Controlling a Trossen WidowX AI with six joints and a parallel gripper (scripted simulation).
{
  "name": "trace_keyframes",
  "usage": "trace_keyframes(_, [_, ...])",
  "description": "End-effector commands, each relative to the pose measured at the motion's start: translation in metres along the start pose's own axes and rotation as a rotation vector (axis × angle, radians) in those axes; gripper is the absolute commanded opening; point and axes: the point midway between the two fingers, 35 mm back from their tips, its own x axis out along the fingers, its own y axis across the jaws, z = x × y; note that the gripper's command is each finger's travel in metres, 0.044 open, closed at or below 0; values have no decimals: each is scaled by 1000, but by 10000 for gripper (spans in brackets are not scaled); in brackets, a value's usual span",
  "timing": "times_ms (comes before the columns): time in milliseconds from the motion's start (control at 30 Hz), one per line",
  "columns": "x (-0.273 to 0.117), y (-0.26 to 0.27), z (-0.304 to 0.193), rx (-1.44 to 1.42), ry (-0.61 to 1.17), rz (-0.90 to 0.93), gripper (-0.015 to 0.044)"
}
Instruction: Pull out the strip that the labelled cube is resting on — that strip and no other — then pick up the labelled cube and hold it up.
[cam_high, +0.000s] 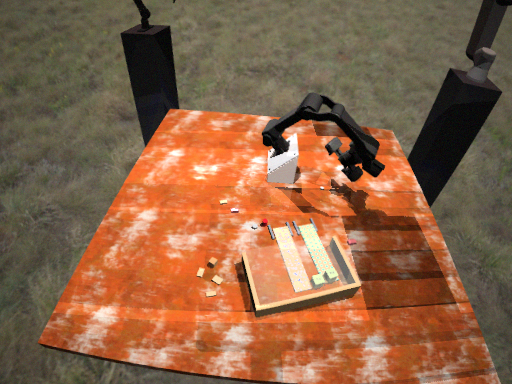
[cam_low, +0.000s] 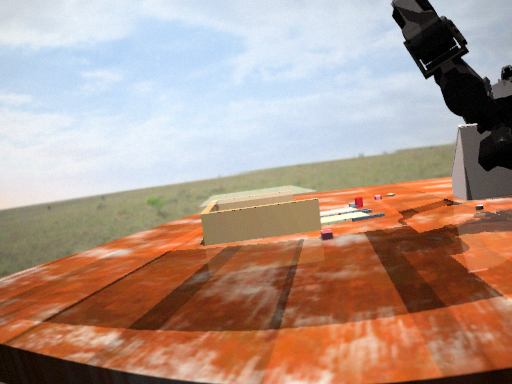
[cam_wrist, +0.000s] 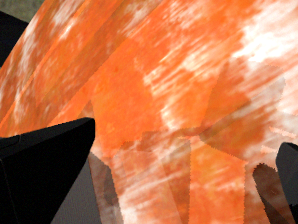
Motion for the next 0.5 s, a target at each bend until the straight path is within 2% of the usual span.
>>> trace_keyframes(0, [-1, -1, -1, 4, 1, -12, 400])
trace_keyframes(67, [-11, -6, -9, 43, 9, -111, 400])
trace_keyframes(233, [-55, -23, -40, 239, -7, -490, 400])
trace_keyframes(467, [-129, -22, -96, 628, -155, -1012, 400])
